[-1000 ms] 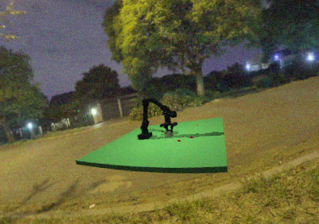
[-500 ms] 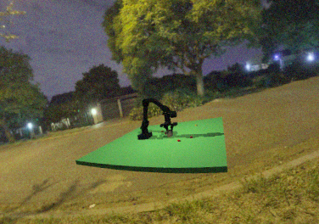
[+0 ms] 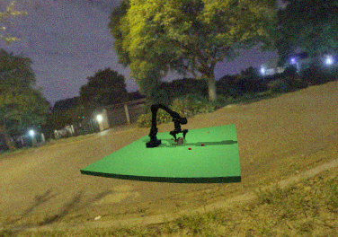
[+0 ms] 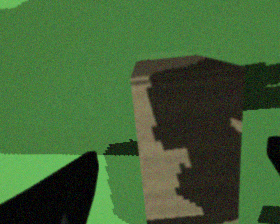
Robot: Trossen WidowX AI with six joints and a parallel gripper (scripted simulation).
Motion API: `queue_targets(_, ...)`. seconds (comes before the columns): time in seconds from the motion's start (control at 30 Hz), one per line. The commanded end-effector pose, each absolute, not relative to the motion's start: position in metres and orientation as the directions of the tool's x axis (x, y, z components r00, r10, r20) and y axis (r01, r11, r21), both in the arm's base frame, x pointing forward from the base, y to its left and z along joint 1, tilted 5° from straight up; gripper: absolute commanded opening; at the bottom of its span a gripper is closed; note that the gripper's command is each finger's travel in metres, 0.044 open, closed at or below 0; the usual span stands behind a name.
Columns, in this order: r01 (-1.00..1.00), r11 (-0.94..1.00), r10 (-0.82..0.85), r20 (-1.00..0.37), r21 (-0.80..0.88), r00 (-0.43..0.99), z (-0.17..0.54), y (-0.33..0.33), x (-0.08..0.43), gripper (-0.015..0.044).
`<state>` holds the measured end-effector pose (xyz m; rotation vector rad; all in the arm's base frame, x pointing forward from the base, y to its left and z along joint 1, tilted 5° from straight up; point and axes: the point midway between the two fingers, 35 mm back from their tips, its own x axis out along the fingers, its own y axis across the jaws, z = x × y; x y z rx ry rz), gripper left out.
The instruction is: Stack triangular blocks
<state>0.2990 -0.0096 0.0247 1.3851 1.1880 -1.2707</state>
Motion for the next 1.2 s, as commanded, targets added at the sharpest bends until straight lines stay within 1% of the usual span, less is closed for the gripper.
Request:
queue_targets(0.0,0.989,-0.149,0.081,-0.997,0.004,0.017,0.025,-0.01,0.299,0.044)
queue_targets(0.1,0.989,-0.149,0.081,-0.997,0.005,0.017,0.044,-0.011,0.302,0.044)
queue_targets(0.3,0.989,-0.149,0.08,-0.997,0.004,0.017,0.132,-0.018,0.298,0.044)
queue_targets(1.17,0.988,-0.152,0.081,-0.997,0.005,0.017,0.128,-0.018,0.299,0.044)
